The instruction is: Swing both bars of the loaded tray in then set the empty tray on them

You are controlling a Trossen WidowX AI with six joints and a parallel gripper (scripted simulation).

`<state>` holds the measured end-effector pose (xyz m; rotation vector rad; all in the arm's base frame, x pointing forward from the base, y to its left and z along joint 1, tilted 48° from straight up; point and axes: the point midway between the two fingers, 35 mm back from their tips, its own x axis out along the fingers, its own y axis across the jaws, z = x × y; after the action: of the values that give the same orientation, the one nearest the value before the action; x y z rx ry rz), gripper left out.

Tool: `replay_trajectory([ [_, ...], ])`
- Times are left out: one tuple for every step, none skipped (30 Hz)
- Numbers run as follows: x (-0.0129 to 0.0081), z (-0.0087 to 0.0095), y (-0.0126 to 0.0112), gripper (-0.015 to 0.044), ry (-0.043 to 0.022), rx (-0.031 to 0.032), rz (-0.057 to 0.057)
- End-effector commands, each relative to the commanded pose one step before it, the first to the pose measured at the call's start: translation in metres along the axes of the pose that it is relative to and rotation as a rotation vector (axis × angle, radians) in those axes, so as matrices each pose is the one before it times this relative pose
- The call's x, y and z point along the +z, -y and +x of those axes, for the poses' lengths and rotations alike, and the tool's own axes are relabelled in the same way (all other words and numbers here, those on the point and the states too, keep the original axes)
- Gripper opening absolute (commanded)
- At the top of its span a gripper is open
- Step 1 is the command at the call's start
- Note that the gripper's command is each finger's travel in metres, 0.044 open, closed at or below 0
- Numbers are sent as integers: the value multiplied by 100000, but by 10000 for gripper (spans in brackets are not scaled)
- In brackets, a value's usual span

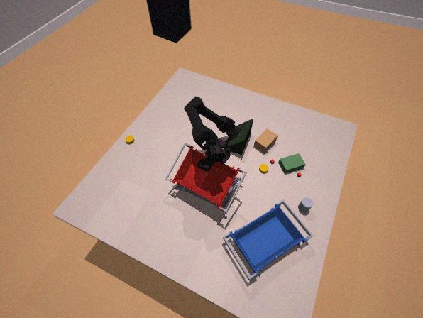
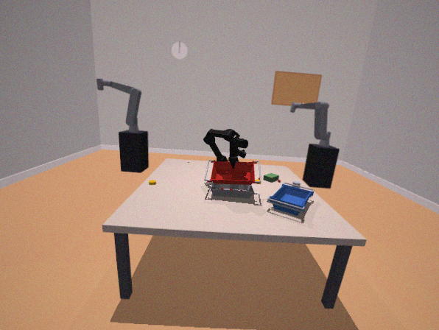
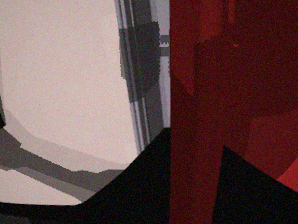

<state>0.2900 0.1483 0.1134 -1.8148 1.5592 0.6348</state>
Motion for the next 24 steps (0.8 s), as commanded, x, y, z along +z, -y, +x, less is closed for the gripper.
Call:
replay_trajectory([
  [207, 501, 169, 0, -1691, -1478, -2741],
  [-10, 267, -8, 0, -535, 331, -531],
  [-10, 263, -10, 0, -532, 336, -535],
  [-11, 260, -13, 0, -530, 341, -539],
  [-12, 255, -15, 0, -527, 345, -542],
  [-13, 251, -18, 0, -524, 350, -545],
  [-15, 246, -21, 0, -521, 354, -549],
  [-17, 240, -26, 0, -520, 360, -554],
  [-21, 238, -29, 0, -512, 360, -552],
  [-35, 242, -17, 0, -502, 357, -545],
  [-6, 15, -30, 0, -68, 51, -77],
  [-10, 25, -51, 0, -115, 86, -129],
  [-15, 38, -76, 0, -172, 130, -194],
  [-16, 40, -82, 0, -185, 139, -208],
  [-19, 47, -94, 0, -214, 160, -240],
  [-21, 53, -106, 0, -241, 180, -270],
  [-1, 18, -13, 0, -6, 4, -6],
  [-1, 32, -23, 0, -10, 7, -11],
  [-2, 48, -34, 0, -15, 11, -17],
  [-3, 65, -46, 0, -21, 15, -23],
  [-3, 72, -52, 0, -23, 17, -25],
  [-4, 81, -59, 0, -26, 19, -29],
  [-4, 92, -67, 0, -29, 21, -32],
  [-5, 102, -74, 0, -32, 24, -36],
])
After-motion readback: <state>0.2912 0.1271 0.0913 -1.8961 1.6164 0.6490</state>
